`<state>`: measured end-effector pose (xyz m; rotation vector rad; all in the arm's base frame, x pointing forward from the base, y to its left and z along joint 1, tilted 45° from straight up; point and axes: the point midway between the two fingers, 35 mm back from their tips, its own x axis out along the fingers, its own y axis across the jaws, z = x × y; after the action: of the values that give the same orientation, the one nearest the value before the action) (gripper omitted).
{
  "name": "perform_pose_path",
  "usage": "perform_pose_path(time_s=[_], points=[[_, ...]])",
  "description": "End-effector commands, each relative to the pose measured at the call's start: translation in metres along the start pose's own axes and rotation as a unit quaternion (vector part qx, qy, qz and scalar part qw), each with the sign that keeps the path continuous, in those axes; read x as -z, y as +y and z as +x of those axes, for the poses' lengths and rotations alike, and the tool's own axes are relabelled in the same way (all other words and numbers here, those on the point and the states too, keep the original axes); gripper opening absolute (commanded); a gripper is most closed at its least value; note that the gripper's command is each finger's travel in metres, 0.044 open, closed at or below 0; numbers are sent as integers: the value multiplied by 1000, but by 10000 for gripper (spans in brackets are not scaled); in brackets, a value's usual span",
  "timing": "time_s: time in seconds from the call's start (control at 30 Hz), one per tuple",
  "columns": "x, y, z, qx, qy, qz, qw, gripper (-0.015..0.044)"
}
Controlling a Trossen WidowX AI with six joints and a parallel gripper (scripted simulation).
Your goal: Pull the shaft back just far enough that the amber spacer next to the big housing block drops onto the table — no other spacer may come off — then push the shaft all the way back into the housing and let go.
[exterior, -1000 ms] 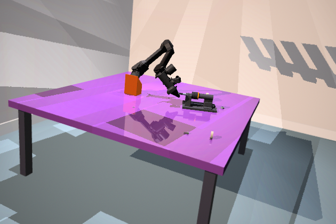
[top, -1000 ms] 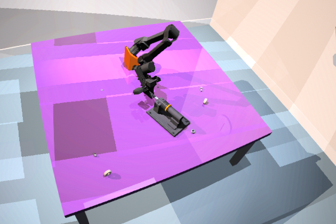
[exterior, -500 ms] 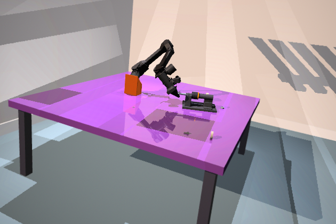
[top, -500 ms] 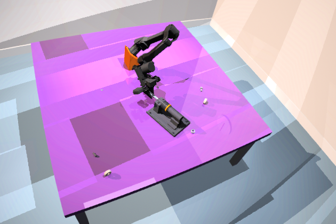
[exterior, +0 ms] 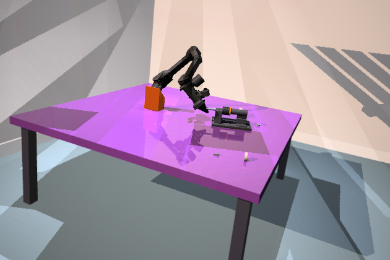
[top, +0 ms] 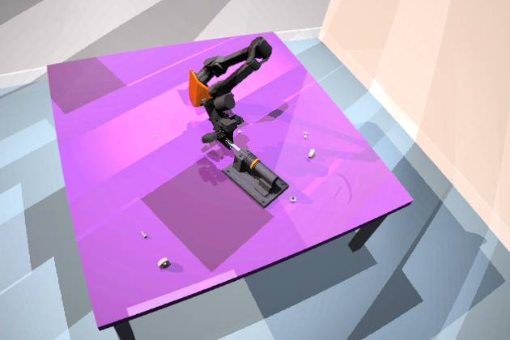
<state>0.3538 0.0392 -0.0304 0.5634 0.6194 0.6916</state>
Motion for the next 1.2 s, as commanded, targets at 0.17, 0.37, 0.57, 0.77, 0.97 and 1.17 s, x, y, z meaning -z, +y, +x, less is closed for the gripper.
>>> perform_pose_path(time_s=[0.17,0.37,0.57,0.77,0.97,1.17], points=[[1,0,-1,-2,0,-2,1000,0],[1,0,-1,-2,0,-2,1000,0],[2,0,-2,-2,0,-2,1000,0],[2,0,-2,-2,0,-2,1000,0],[2,0,-2,-2,0,-2,1000,0],[3,0,-3,-2,0,-2,1000,0]])
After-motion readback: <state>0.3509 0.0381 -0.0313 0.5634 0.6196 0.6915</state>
